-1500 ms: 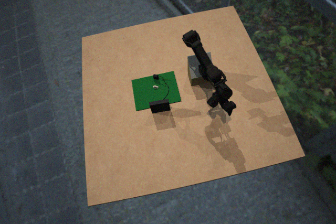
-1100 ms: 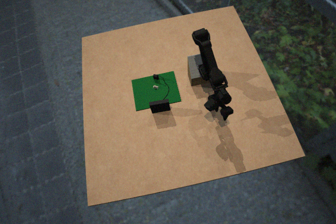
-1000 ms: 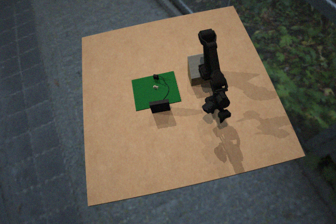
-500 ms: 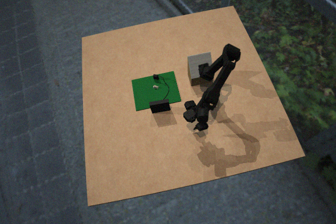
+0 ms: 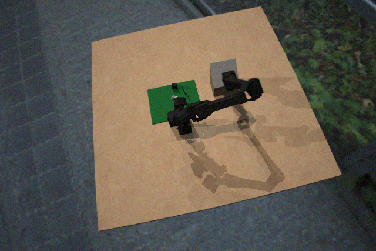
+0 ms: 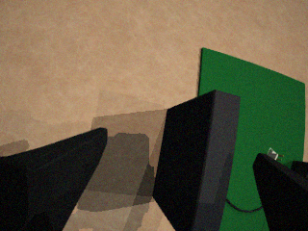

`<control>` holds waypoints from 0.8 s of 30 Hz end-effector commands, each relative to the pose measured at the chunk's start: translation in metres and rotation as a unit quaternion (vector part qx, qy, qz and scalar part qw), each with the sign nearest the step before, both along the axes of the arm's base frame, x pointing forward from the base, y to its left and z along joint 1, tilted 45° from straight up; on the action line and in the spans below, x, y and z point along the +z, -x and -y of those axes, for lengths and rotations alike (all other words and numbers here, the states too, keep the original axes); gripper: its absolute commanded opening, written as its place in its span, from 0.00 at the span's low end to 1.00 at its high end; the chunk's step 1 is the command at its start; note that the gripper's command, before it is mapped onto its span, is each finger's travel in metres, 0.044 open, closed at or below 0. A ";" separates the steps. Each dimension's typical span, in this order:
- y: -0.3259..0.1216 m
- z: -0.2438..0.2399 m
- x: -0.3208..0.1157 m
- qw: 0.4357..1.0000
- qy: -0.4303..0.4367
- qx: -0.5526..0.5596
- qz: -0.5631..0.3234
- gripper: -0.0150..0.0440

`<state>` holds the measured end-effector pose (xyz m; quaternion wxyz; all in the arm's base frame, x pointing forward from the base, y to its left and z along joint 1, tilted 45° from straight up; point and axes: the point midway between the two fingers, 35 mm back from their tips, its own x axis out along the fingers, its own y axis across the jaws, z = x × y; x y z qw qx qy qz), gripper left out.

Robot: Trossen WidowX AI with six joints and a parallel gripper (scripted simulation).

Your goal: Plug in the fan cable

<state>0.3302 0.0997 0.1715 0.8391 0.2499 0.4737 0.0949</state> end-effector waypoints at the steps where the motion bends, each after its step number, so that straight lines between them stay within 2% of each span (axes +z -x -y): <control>1: -0.024 0.054 -0.029 0.998 0.014 -0.019 -0.055 1.00; 7: -0.030 0.117 -0.084 0.985 -0.005 -0.016 -0.170 1.00; 14: -0.012 0.186 -0.144 0.958 -0.094 -0.013 -0.272 1.00; 19: 0.011 0.227 -0.181 0.933 -0.184 -0.017 -0.310 1.00; 24: 0.014 0.232 -0.185 0.929 -0.197 -0.018 -0.313 1.00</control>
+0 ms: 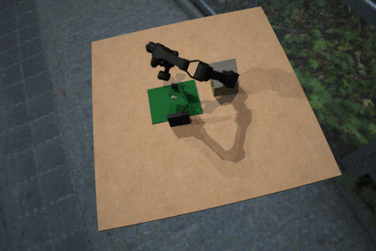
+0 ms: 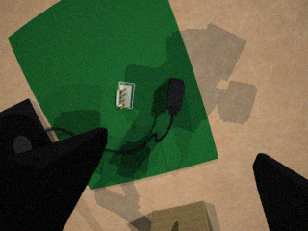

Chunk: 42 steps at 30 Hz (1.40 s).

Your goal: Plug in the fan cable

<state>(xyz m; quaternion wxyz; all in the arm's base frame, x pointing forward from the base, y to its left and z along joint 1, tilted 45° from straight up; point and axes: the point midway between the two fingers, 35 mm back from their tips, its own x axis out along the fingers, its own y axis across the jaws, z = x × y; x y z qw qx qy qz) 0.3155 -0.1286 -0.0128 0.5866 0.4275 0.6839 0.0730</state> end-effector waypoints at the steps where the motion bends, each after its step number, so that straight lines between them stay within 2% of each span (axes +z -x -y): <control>1: 0.000 0.003 -0.001 1.000 -0.017 0.001 0.007 1.00; 6: -0.005 -0.013 -0.020 1.000 -0.016 0.001 0.007 1.00; 11: -0.007 -0.065 -0.070 1.000 -0.019 0.001 0.007 1.00; 42: -0.010 -0.094 -0.099 1.000 -0.019 0.001 0.008 1.00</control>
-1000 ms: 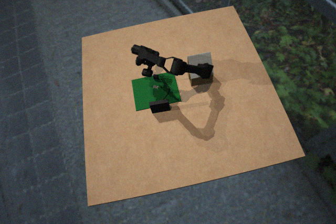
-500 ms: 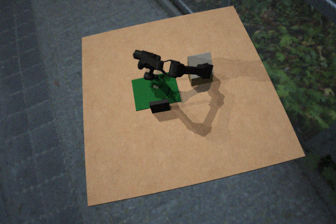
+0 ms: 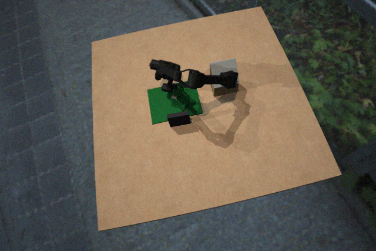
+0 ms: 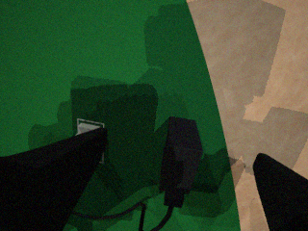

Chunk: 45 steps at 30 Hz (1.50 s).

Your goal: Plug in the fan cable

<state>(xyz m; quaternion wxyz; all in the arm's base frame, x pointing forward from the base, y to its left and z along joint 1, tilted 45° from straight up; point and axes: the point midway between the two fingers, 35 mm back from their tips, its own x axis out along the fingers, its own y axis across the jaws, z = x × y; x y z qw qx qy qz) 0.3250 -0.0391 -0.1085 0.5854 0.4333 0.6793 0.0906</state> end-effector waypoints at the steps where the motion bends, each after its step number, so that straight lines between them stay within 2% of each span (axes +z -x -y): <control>1: 0.000 -0.006 -0.005 1.000 -0.003 -0.003 -0.002 1.00; 10: 0.000 -0.013 -0.012 1.000 -0.004 -0.003 -0.002 1.00; 27: 0.000 -0.011 -0.010 1.000 -0.001 0.001 -0.001 0.25; 31: 0.000 -0.009 -0.008 1.000 -0.001 0.000 -0.001 0.25; 35: 0.003 0.022 0.023 1.000 -0.002 -0.003 -0.002 0.25; 39: 0.003 0.024 0.025 1.000 -0.003 -0.003 -0.002 0.25; 42: 0.000 0.016 0.032 1.000 -0.002 -0.004 -0.002 0.25; 45: -0.007 -0.019 0.065 1.000 -0.004 -0.005 -0.004 0.25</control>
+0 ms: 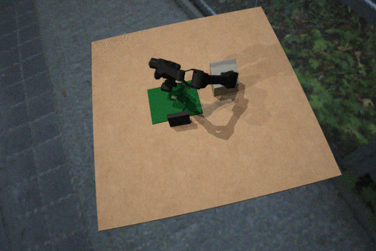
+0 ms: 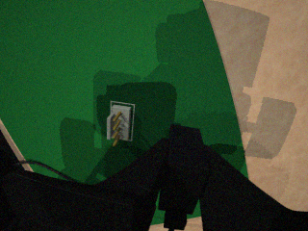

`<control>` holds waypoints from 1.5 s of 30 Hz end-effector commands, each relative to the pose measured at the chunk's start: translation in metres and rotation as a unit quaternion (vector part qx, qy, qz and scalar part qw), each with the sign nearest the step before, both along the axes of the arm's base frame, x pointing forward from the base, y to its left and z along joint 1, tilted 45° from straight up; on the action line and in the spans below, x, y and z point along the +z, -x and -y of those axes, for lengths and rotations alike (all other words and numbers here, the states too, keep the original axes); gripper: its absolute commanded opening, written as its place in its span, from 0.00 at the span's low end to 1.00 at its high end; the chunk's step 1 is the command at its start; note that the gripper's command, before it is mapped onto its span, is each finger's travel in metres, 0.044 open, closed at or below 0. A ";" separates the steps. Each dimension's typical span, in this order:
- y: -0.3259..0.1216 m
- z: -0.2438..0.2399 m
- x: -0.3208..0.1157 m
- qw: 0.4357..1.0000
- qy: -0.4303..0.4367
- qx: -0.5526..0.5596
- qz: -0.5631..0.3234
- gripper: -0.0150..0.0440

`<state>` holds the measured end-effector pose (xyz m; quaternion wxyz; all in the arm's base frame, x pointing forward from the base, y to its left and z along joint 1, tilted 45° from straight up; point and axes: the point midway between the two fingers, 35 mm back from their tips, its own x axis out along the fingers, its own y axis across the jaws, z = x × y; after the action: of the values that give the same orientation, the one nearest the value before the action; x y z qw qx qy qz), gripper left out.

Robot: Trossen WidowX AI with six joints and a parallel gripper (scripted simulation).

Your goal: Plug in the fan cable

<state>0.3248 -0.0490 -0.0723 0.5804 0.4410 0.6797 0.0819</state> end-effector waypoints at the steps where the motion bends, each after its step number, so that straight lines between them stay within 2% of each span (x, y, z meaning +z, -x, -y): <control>1: -0.008 -0.035 0.035 1.000 -0.004 0.004 0.004 0.25; 38: -0.015 -0.034 0.036 1.000 -0.004 0.004 0.003 0.25; 45: -0.016 -0.050 0.021 1.000 -0.004 0.003 0.003 0.25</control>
<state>0.3413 -0.0043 -0.0469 0.5832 0.4367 0.6792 0.0889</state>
